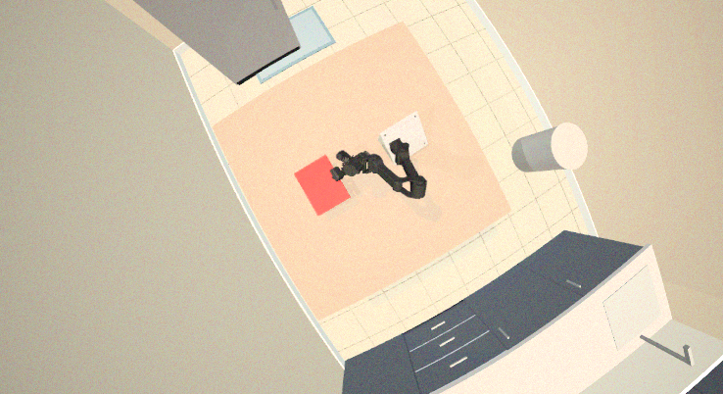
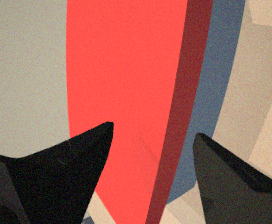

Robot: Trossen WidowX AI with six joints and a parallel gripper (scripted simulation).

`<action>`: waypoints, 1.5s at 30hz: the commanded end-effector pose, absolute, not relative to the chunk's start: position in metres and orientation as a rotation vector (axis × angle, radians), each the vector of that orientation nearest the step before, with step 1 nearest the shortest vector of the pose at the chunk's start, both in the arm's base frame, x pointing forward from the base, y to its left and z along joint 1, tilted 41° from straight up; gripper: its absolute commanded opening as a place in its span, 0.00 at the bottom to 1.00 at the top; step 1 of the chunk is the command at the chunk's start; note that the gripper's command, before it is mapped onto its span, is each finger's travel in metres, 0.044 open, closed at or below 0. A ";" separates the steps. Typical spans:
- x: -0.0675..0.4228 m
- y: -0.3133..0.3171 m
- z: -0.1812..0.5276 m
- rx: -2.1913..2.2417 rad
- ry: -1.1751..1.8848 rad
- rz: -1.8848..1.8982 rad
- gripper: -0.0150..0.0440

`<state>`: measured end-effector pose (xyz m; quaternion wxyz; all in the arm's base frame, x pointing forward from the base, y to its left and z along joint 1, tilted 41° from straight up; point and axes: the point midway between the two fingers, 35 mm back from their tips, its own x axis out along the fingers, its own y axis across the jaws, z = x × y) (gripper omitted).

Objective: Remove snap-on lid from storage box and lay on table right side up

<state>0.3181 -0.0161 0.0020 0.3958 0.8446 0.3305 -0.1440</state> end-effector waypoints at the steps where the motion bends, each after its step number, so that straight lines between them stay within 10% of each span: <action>1: 0.323 -0.012 -0.001 2.143 0.838 -0.362 0.65; 21: 0.324 -0.010 -0.002 2.144 0.837 -0.361 0.26; 45: 0.323 -0.013 0.001 2.143 0.839 -0.361 0.25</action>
